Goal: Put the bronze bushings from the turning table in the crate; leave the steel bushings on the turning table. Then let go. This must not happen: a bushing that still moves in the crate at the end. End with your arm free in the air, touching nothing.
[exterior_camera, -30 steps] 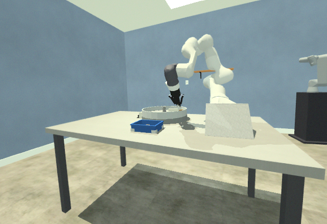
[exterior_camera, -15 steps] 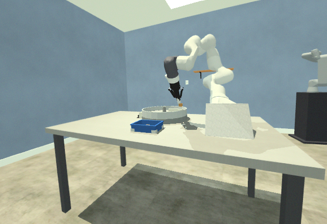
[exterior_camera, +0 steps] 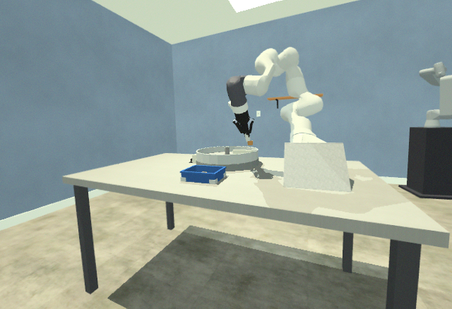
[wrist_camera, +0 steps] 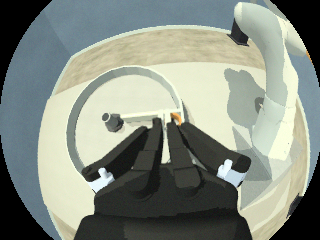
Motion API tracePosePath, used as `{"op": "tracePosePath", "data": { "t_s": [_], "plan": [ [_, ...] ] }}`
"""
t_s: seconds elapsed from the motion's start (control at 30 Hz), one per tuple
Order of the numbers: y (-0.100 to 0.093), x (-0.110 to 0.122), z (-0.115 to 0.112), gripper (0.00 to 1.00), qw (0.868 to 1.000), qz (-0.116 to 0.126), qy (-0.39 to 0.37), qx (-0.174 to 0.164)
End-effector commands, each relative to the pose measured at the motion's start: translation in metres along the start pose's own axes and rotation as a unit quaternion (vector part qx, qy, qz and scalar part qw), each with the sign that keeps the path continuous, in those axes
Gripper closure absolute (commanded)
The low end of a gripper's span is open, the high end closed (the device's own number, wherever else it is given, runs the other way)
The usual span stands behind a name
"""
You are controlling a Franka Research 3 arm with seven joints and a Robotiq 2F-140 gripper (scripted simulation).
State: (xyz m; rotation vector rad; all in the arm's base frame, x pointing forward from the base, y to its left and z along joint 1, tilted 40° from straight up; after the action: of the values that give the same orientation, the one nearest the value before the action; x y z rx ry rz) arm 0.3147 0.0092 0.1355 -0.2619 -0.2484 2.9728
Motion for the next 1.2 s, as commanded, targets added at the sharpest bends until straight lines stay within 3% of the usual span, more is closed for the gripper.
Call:
{"op": "tracePosePath", "data": {
  "t_s": [0.0,1.17],
  "plan": [
    [-0.0017,0.0006,0.0014,1.0,1.0,-0.001,-0.005,0.001],
    [-0.0057,-0.0011,-0.0037,1.0,1.0,-0.001,-0.005,0.001]
  ]
}}
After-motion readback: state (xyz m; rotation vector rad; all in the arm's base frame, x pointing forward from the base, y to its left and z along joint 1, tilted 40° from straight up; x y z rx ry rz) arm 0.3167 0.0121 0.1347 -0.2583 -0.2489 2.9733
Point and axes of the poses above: the point where the finger pads meet when closed, its own y axis out along the fingers, its own x axis across the jaws, z = x × y, the point moved 5 cm from there along -y, back along the fingers, and after that the axes turned 6 degrees about y, right-handed, at the moved point
